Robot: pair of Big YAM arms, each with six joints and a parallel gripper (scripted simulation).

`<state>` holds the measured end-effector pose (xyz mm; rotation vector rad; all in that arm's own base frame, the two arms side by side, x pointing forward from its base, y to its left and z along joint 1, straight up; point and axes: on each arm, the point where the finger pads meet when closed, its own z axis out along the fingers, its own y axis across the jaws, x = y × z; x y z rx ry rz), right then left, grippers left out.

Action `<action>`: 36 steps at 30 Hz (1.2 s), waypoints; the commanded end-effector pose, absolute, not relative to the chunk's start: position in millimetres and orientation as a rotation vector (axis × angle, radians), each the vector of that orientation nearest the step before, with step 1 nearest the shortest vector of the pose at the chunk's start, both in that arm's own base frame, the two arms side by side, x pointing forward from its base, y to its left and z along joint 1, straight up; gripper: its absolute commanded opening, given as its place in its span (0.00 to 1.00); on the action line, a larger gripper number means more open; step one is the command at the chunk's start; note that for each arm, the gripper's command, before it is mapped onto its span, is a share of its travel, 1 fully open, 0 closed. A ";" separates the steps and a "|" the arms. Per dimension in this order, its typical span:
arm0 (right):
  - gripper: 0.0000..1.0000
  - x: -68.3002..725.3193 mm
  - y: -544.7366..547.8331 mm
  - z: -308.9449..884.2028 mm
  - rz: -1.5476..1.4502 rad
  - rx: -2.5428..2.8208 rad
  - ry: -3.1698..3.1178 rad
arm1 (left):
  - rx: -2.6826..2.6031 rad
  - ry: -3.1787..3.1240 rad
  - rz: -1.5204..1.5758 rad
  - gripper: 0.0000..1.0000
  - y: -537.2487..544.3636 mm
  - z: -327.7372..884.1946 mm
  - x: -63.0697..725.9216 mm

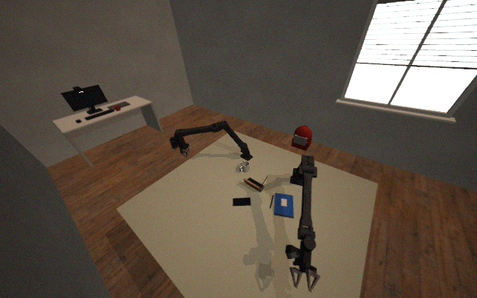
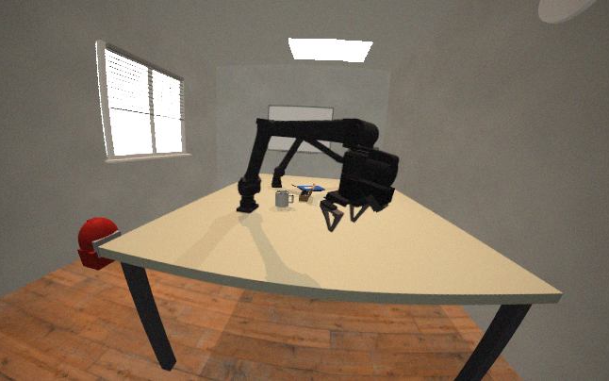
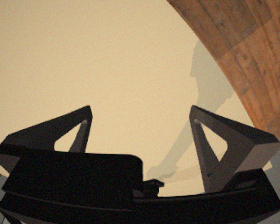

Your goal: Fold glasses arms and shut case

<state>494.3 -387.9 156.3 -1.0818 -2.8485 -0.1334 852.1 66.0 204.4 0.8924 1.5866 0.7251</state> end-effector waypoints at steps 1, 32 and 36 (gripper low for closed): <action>1.00 495.3 -388.7 163.5 -0.127 -1.086 -2.862 | 0.886 1.572 0.732 1.00 66.1 215.7 852.8; 1.00 526.6 -360.7 204.2 -0.035 -1.017 -3.067 | 0.787 1.578 0.660 1.00 50.3 267.5 830.1; 1.00 530.9 -357.5 207.8 -0.020 -1.011 -3.099 | 0.771 1.586 0.647 1.00 49.3 272.5 825.0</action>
